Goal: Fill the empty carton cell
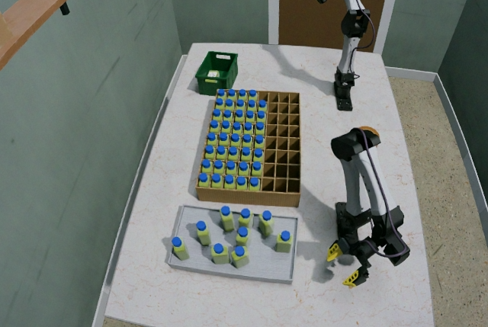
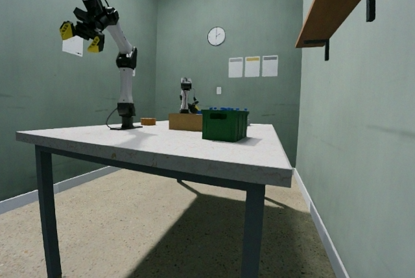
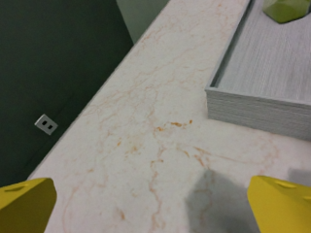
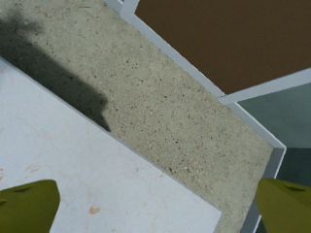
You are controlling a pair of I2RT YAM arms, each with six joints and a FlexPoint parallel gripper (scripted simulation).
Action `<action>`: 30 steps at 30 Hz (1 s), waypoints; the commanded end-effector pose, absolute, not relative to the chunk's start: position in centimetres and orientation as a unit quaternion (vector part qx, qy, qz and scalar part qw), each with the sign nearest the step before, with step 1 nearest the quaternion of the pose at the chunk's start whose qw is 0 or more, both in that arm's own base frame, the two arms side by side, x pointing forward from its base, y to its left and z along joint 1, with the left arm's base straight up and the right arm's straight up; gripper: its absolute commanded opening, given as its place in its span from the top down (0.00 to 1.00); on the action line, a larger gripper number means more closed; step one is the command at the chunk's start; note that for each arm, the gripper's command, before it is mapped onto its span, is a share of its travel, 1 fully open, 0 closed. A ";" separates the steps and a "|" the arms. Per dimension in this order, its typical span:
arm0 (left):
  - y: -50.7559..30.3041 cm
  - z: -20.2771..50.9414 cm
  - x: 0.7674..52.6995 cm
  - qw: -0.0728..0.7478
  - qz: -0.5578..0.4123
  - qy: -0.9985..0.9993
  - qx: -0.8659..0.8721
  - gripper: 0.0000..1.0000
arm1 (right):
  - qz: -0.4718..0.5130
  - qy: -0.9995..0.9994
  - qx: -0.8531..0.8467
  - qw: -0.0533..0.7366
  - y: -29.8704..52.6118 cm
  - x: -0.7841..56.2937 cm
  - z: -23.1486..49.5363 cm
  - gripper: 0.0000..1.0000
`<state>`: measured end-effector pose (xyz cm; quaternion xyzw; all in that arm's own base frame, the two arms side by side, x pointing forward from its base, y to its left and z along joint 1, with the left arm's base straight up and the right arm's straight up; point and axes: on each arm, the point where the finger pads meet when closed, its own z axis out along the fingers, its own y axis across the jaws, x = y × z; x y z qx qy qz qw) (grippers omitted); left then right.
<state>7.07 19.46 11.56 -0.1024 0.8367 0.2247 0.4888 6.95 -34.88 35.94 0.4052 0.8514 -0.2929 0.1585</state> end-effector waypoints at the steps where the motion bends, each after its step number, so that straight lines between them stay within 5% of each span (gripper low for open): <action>1: 19.6 11.9 7.0 0.488 0.231 0.836 -0.098 0.00 | -0.300 0.848 0.405 0.164 -34.8 6.9 36.5 0.00; 18: 19.6 11.9 7.0 0.488 0.231 0.836 -0.098 0.00 | -0.300 0.848 0.405 0.164 -34.8 6.9 36.5 0.00; 22: 19.2 12.4 7.6 0.508 0.206 0.829 -0.115 0.44 | -0.302 0.846 0.402 0.178 -35.0 7.8 36.7 0.00; 30: 16.8 14.5 10.9 0.573 0.075 0.800 -0.160 0.48 | -0.296 0.859 0.344 0.239 -33.8 14.3 37.7 0.00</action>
